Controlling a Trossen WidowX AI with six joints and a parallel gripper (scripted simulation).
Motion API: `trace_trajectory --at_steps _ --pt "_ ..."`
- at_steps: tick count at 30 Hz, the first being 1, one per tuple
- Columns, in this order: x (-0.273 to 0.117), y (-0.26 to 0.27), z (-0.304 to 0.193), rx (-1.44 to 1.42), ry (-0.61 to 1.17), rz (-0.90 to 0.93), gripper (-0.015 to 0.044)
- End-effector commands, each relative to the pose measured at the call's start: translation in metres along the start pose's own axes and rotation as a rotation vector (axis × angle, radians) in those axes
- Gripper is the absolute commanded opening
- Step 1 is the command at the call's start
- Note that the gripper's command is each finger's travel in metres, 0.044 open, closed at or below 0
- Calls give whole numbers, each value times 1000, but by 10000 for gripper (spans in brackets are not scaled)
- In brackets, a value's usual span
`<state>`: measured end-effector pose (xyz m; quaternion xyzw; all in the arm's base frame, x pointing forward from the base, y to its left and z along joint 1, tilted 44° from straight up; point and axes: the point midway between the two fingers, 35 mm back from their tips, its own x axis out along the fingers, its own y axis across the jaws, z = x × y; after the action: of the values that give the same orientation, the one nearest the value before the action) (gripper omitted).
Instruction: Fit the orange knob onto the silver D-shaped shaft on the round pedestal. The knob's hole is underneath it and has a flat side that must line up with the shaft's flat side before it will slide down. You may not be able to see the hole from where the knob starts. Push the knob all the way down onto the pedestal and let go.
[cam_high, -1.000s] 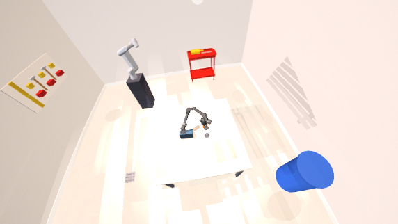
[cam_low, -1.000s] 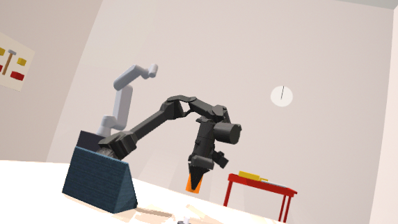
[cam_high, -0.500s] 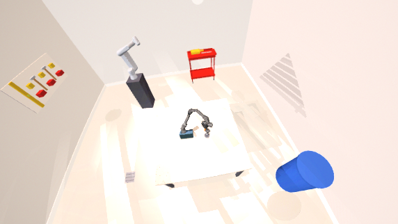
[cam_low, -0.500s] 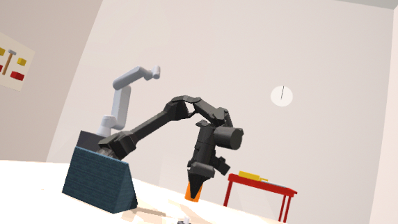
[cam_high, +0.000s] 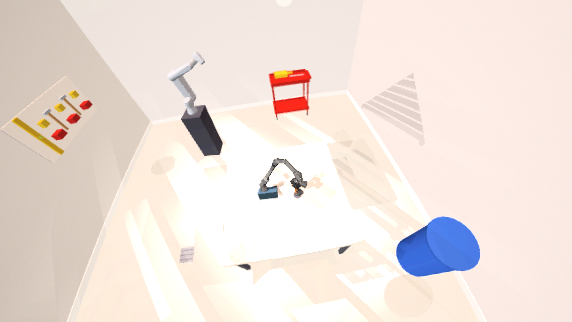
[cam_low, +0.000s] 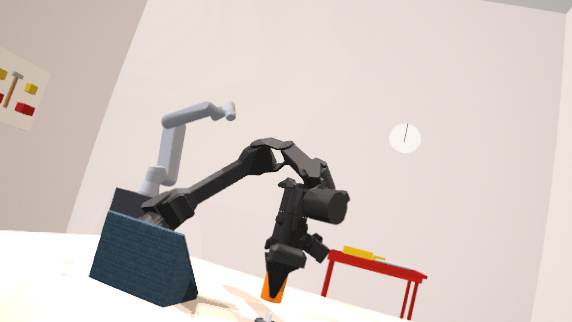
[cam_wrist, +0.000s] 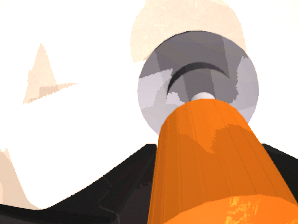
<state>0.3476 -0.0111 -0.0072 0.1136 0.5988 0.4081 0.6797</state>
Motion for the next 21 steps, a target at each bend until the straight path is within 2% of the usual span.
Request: trace_trajectory --at_steps 1,21 --pt "-3 -2 2 -47 -6 -12 0" --pt "24 -5 4 -102 -6 -11 0"
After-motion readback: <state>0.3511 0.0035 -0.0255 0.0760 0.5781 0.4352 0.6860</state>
